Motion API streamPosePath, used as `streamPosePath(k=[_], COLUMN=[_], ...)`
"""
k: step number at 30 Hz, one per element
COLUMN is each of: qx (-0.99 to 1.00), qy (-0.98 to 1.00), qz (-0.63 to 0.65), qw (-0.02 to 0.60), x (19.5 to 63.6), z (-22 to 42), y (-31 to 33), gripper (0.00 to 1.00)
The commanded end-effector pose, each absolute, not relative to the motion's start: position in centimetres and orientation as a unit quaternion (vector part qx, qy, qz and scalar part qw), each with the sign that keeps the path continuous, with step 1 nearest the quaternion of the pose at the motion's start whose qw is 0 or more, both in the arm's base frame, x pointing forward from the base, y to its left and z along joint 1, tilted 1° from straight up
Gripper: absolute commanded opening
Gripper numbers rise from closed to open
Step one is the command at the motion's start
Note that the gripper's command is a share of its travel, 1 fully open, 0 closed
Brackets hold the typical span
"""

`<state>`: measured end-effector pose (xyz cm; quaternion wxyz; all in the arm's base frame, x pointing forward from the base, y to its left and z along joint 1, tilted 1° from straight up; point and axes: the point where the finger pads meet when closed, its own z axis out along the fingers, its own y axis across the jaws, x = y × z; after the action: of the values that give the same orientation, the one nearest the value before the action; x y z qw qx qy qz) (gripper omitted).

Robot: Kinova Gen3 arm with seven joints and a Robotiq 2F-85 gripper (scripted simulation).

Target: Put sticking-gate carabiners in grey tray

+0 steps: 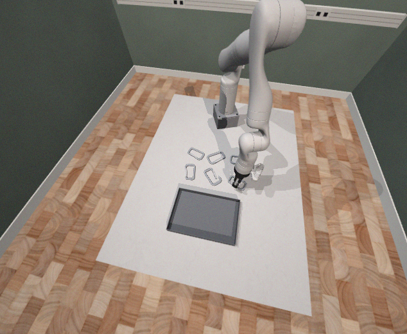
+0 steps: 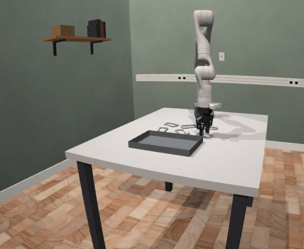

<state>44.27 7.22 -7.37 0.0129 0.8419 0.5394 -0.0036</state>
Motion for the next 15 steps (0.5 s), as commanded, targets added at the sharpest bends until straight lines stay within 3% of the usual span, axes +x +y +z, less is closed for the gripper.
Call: streamPosePath(k=[1,15], qx=[0.842,0.842], qy=[0.539,0.539], qz=[-0.003,-0.003], qw=[0.013,0.013], x=[44.32,44.34], z=[-7.34,-7.30], y=[7.22,7.23], gripper=[0.57,0.57])
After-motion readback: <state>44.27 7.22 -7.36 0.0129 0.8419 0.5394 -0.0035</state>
